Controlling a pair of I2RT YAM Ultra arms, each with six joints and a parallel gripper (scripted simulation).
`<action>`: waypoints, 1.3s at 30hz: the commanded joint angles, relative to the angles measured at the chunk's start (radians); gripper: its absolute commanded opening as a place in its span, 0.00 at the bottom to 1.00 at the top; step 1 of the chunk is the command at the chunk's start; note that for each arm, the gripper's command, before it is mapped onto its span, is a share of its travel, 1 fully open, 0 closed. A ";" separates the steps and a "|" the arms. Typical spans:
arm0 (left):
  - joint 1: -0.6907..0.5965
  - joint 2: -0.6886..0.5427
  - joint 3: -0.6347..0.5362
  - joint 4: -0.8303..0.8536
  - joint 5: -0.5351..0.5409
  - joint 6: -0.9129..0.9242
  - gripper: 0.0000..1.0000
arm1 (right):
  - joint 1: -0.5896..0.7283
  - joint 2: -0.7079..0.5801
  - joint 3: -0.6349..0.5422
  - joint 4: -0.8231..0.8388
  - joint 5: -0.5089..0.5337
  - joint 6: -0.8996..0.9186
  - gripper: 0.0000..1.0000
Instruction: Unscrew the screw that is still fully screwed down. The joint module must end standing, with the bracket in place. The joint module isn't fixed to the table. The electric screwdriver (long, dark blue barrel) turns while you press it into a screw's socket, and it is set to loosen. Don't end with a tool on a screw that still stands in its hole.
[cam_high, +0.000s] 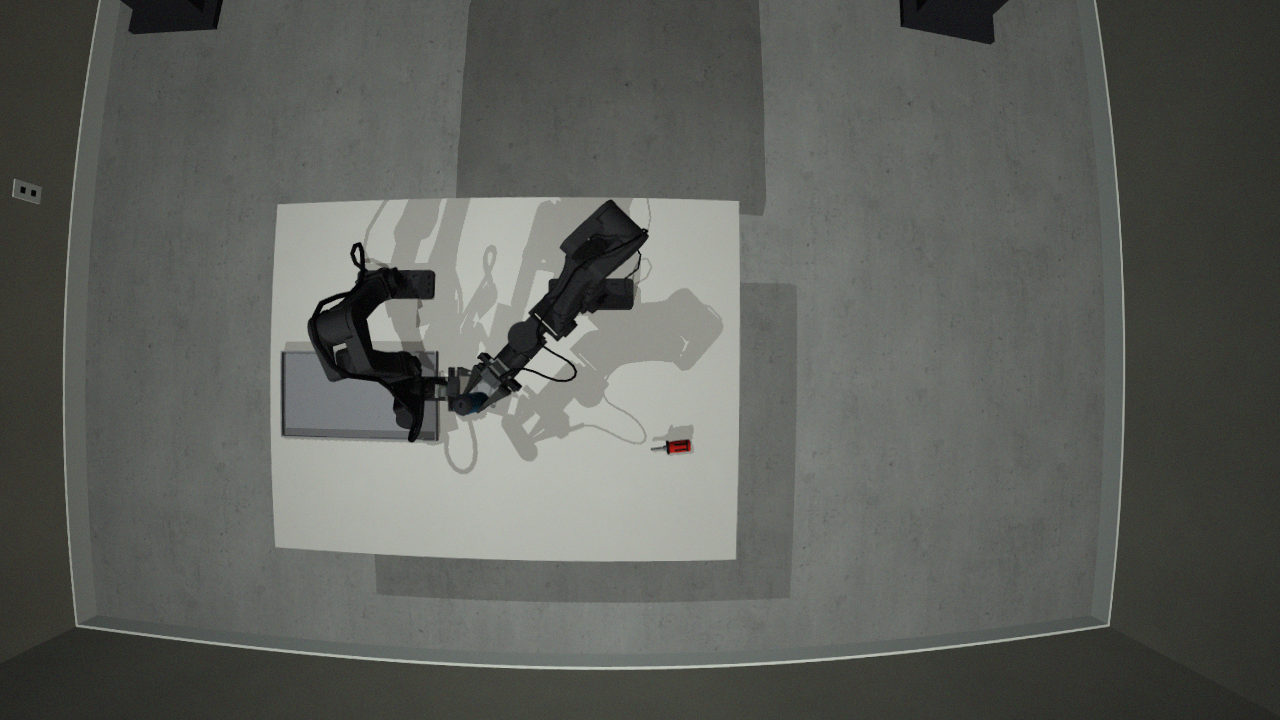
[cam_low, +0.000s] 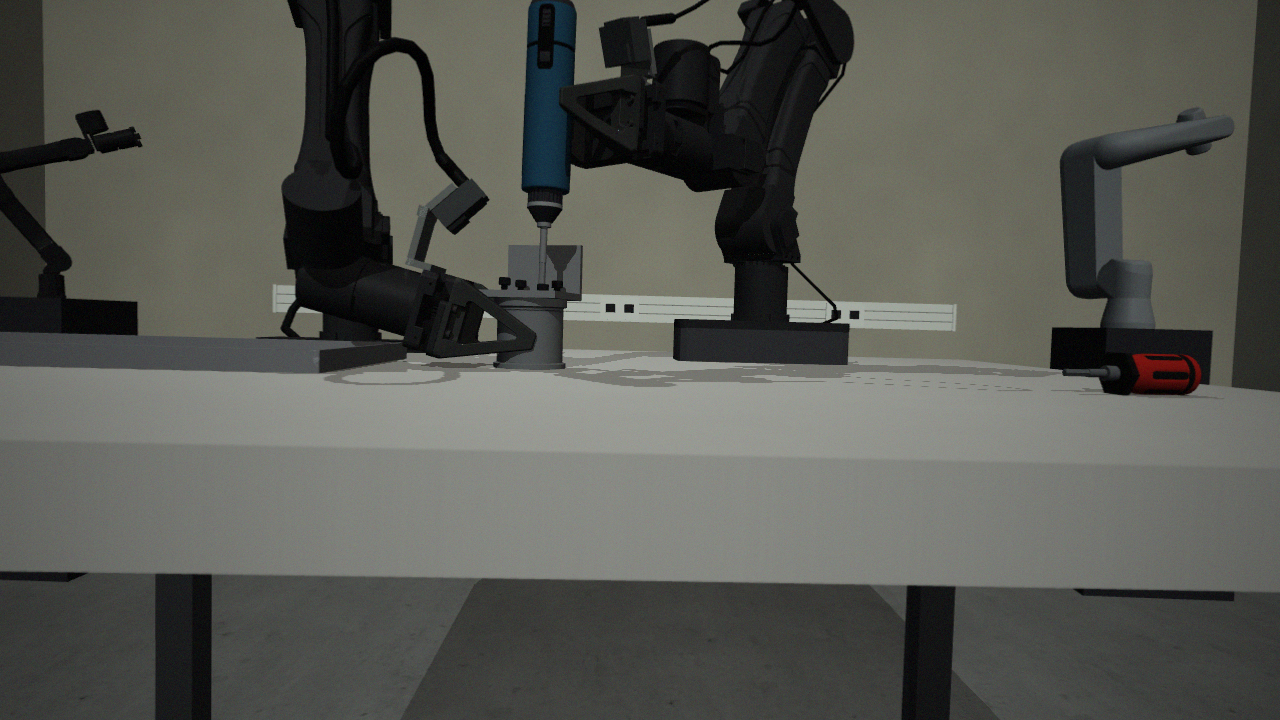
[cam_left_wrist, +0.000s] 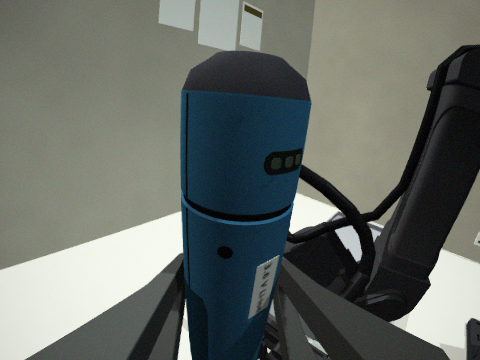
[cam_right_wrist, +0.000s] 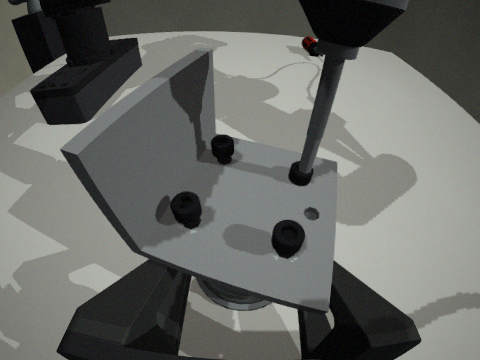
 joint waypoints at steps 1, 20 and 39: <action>-0.008 0.003 -0.001 0.063 0.007 -0.001 0.42 | 0.003 -0.005 0.001 0.001 -0.006 -0.001 0.59; -0.004 -0.002 -0.008 0.073 0.010 -0.001 0.42 | 0.003 -0.005 0.001 0.001 -0.006 -0.001 0.59; 0.001 0.014 -0.021 0.078 0.012 -0.001 0.42 | 0.003 -0.005 0.001 0.001 -0.006 -0.001 0.59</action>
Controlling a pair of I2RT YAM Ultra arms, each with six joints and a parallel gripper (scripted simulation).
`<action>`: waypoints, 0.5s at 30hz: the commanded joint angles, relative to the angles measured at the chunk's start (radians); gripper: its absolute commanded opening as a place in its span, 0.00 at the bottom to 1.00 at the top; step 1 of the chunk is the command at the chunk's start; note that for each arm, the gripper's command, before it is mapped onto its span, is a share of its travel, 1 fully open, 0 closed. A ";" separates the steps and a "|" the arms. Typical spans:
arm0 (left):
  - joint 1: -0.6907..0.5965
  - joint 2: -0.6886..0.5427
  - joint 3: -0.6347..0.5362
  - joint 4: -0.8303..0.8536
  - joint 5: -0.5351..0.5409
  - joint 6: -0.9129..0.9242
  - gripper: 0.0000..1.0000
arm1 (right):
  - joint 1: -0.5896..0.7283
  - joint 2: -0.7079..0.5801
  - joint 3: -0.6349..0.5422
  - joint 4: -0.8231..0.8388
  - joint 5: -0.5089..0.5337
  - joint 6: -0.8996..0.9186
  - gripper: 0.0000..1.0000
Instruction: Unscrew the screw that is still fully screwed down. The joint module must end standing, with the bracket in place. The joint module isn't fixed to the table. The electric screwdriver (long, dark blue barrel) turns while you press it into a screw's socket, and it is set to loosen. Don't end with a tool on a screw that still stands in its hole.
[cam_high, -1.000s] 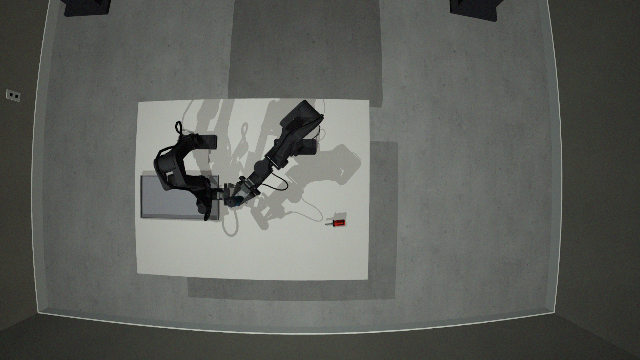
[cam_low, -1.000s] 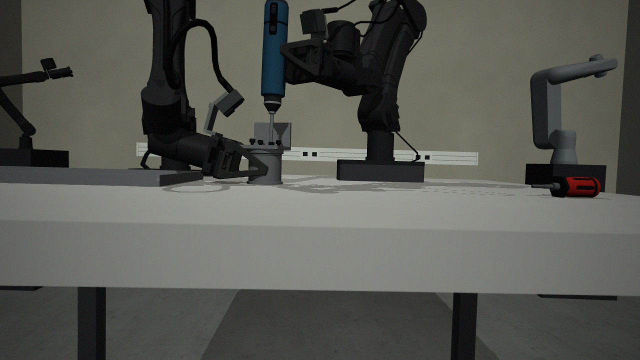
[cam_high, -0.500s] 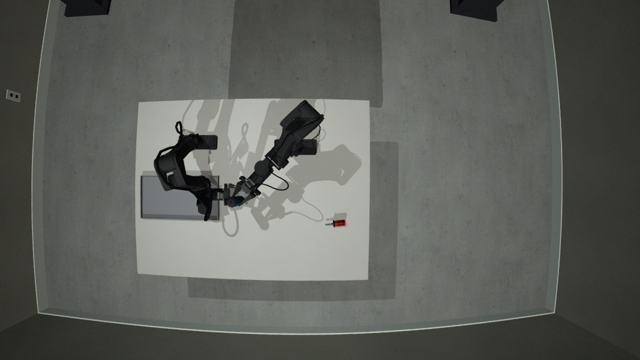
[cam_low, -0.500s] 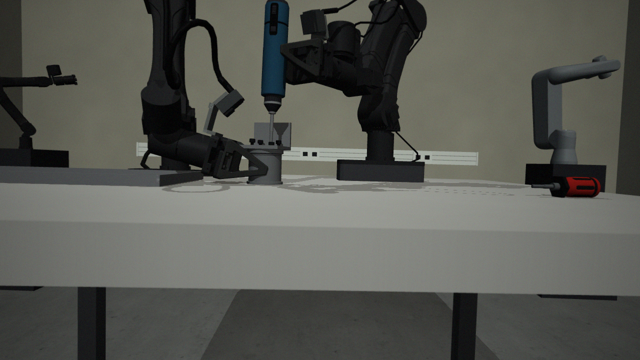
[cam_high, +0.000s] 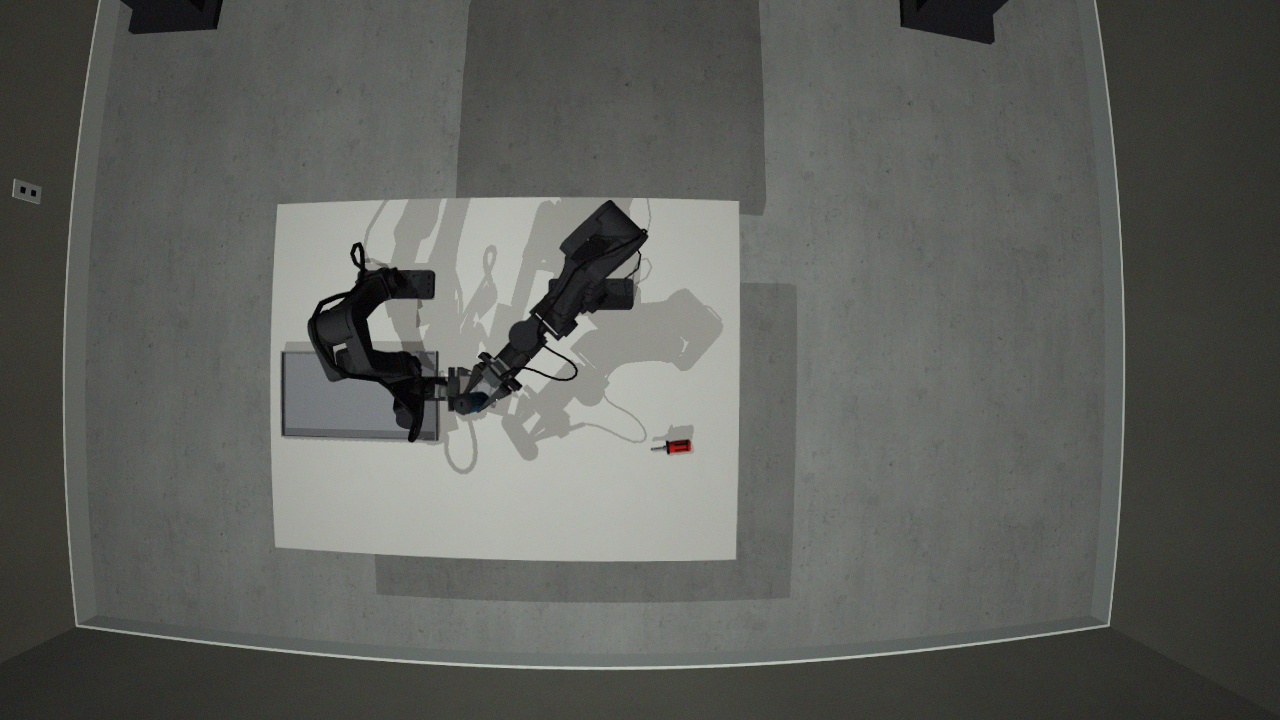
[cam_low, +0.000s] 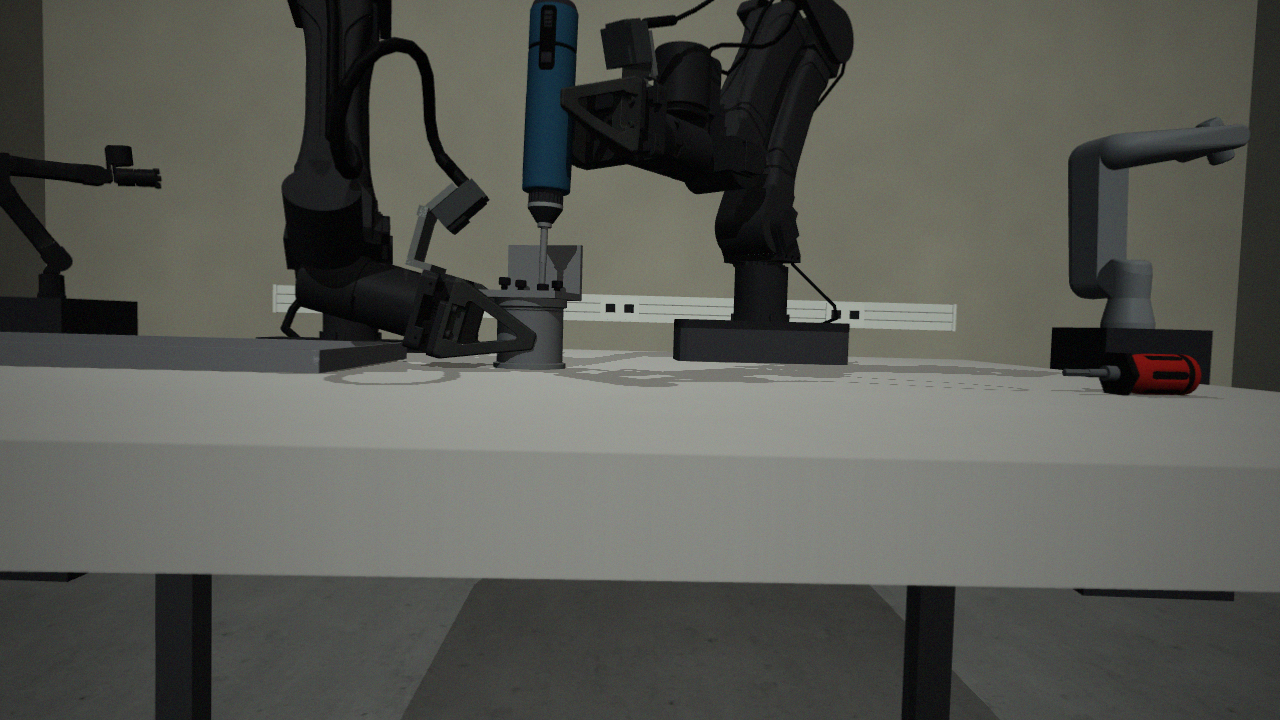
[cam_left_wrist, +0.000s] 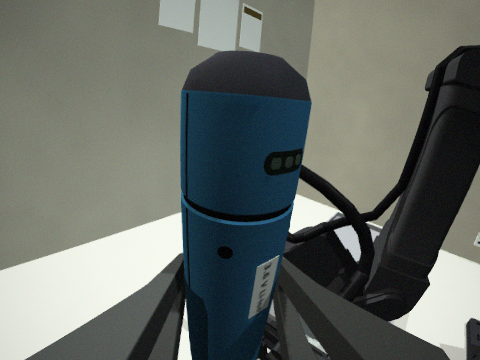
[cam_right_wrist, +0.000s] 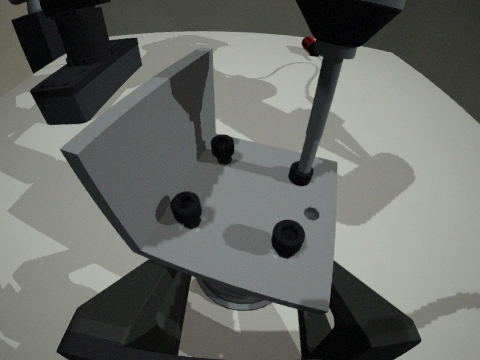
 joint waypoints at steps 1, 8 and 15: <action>0.002 0.006 -0.016 0.057 0.012 -0.001 0.42 | 0.003 -0.005 0.001 0.001 -0.006 -0.001 0.59; 0.004 0.002 0.008 0.064 0.012 -0.001 0.42 | 0.003 -0.005 0.001 0.001 -0.006 -0.001 0.59; 0.004 0.010 0.005 0.065 0.012 -0.001 0.42 | 0.003 -0.005 0.001 0.001 -0.006 -0.001 0.59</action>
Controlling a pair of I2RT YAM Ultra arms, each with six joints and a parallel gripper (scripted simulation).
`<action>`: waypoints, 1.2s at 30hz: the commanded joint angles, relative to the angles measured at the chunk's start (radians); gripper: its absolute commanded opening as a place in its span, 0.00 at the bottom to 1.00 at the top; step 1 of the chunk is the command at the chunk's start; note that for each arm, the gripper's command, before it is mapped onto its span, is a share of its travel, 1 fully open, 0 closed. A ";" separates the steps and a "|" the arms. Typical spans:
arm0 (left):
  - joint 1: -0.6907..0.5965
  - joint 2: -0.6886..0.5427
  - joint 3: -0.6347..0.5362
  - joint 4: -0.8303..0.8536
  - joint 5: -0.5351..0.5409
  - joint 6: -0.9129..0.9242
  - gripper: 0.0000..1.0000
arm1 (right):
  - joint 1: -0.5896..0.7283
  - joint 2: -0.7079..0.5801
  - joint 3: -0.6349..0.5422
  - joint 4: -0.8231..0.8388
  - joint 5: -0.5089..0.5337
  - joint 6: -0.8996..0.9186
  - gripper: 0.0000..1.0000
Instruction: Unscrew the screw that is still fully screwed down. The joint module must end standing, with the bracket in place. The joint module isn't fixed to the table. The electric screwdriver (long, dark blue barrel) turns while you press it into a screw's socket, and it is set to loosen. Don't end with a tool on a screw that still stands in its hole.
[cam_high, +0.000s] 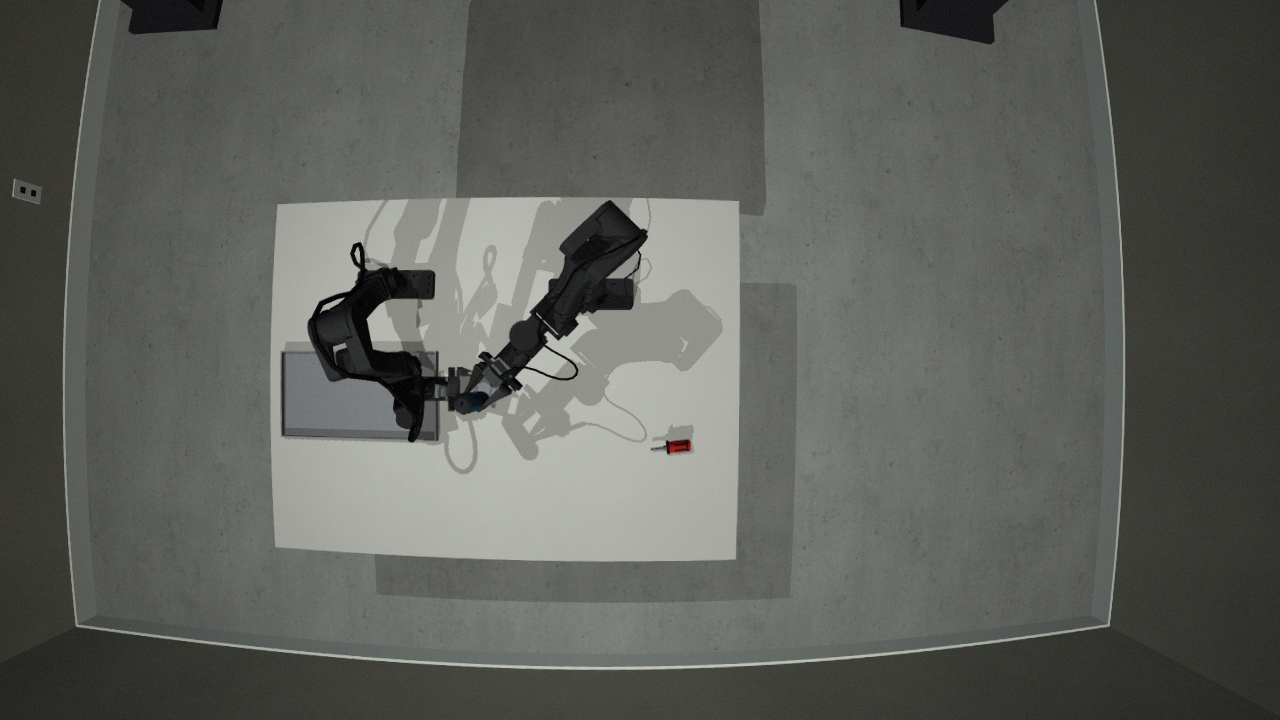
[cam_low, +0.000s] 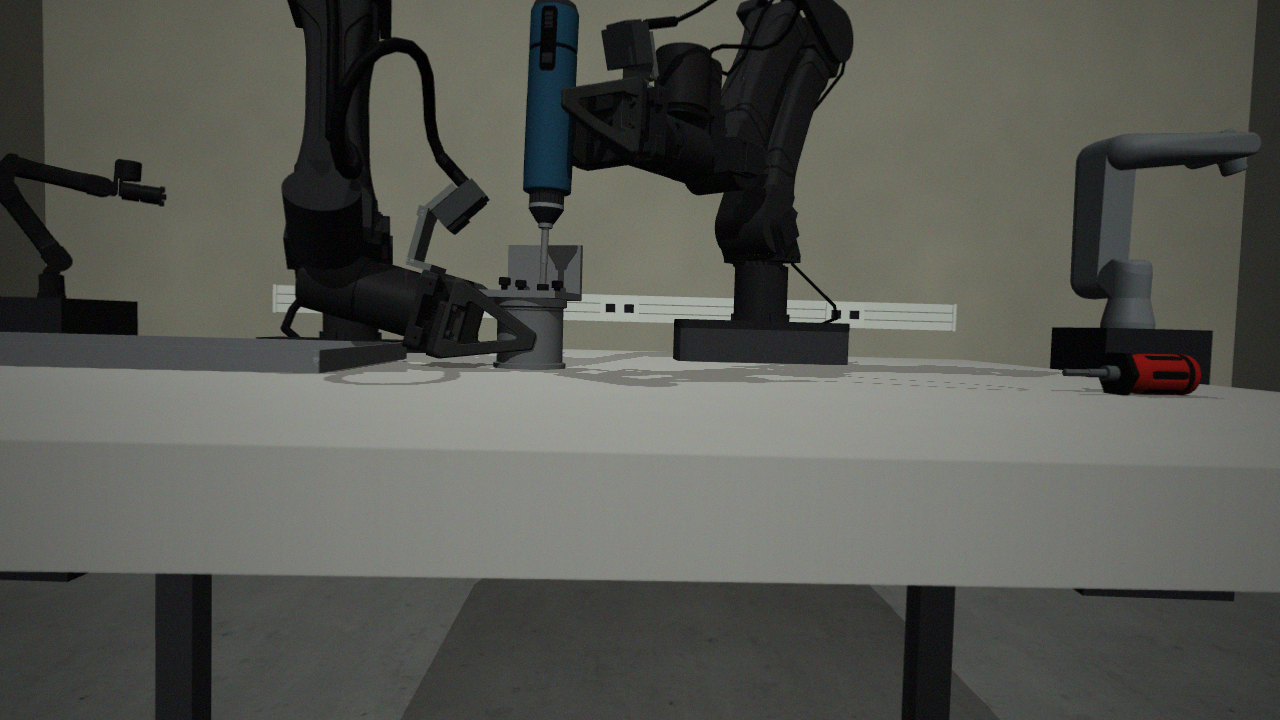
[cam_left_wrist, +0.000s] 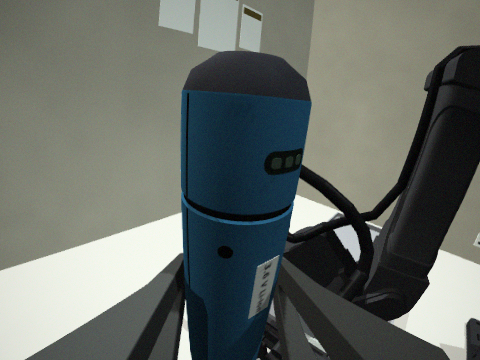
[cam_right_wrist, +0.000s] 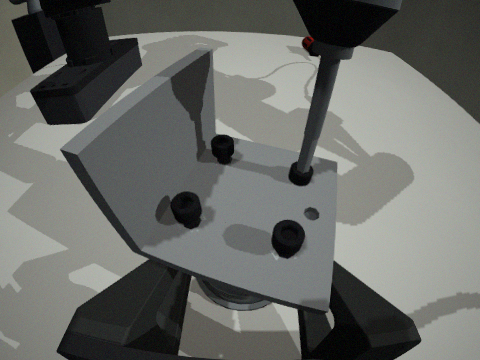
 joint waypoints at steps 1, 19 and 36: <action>0.004 0.015 0.007 0.054 0.012 -0.002 0.42 | 0.003 -0.005 0.001 0.001 -0.006 -0.001 0.59; 0.004 0.014 -0.018 0.064 0.012 -0.002 0.42 | 0.003 -0.005 0.001 0.001 -0.006 -0.001 0.59; 0.005 0.018 -0.006 0.075 0.012 -0.002 0.42 | 0.003 -0.005 0.001 0.001 -0.006 -0.001 0.59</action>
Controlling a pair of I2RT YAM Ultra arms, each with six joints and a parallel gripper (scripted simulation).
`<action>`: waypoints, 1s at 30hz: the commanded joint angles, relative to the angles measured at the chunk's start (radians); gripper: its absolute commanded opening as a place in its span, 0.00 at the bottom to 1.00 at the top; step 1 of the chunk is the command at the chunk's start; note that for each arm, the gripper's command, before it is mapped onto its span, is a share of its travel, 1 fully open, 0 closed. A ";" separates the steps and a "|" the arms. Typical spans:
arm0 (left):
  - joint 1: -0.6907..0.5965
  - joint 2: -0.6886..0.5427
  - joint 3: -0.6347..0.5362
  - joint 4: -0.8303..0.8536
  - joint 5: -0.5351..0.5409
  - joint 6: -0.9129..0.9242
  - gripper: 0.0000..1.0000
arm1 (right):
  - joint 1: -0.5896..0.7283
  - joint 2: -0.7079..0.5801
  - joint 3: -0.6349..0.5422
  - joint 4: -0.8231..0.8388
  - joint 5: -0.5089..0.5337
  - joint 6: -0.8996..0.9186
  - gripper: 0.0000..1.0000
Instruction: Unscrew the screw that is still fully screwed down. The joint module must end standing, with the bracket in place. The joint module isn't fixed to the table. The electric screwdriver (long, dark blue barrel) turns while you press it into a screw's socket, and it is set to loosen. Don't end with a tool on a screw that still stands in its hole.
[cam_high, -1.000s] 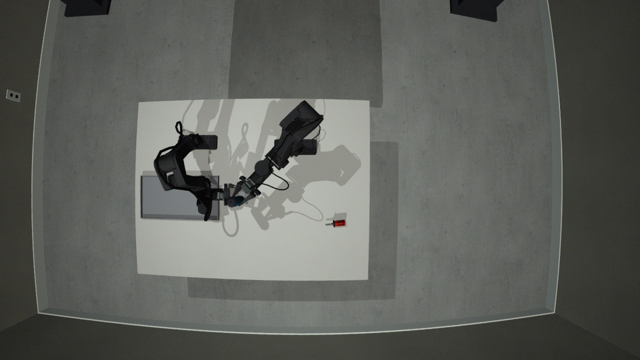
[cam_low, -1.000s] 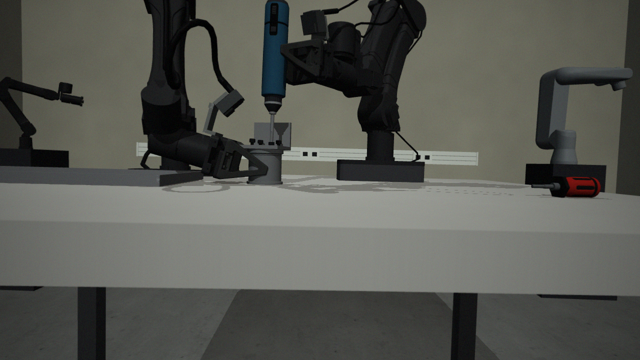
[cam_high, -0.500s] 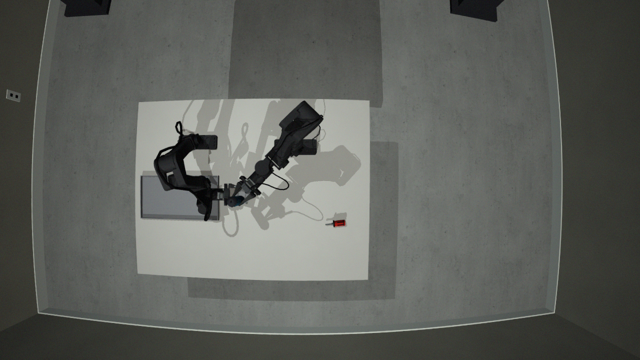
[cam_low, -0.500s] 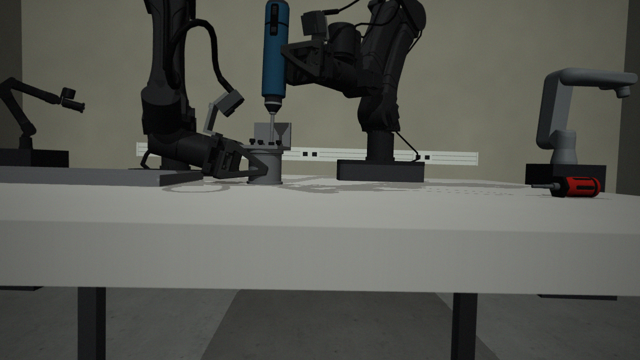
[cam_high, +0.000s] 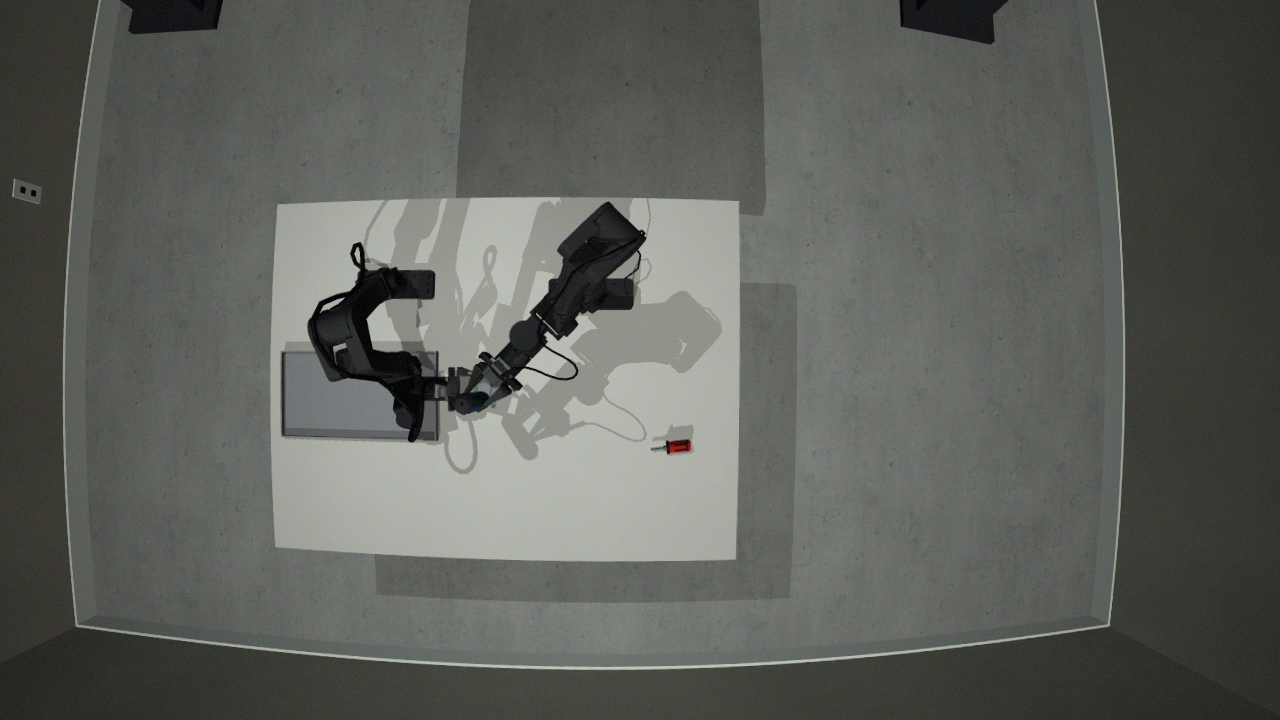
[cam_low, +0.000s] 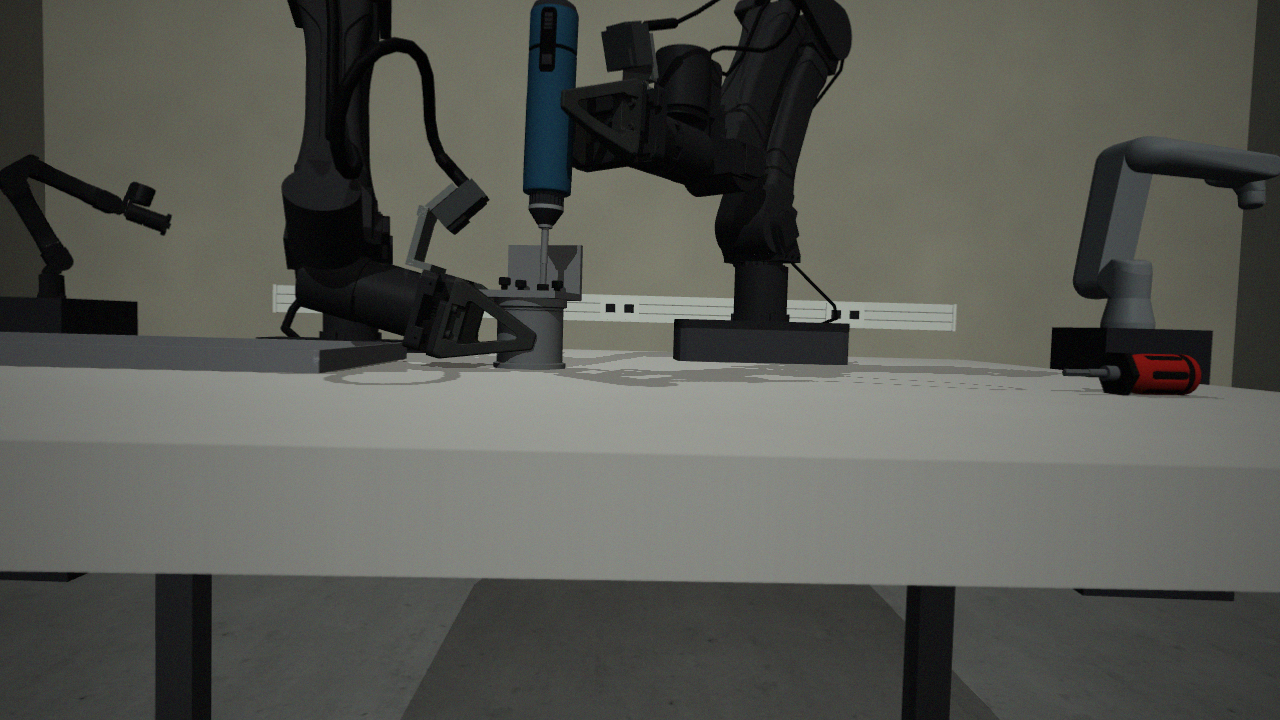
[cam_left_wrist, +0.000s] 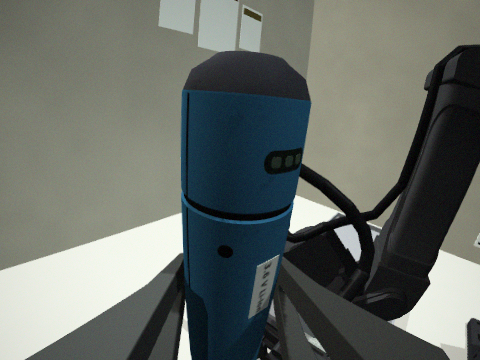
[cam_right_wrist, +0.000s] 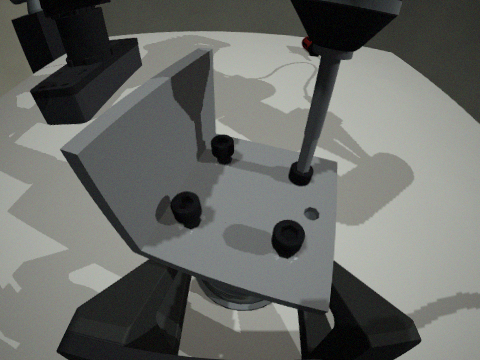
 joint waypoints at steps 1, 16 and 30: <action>0.005 -0.001 -0.006 0.051 0.012 -0.002 0.42 | 0.003 -0.005 0.001 0.001 -0.006 -0.001 0.59; 0.005 0.014 -0.015 0.052 0.012 -0.002 0.42 | 0.003 -0.005 0.001 0.001 -0.006 -0.001 0.59; 0.005 -0.001 0.006 0.061 0.012 -0.001 0.42 | 0.003 -0.005 0.001 0.001 -0.006 -0.001 0.59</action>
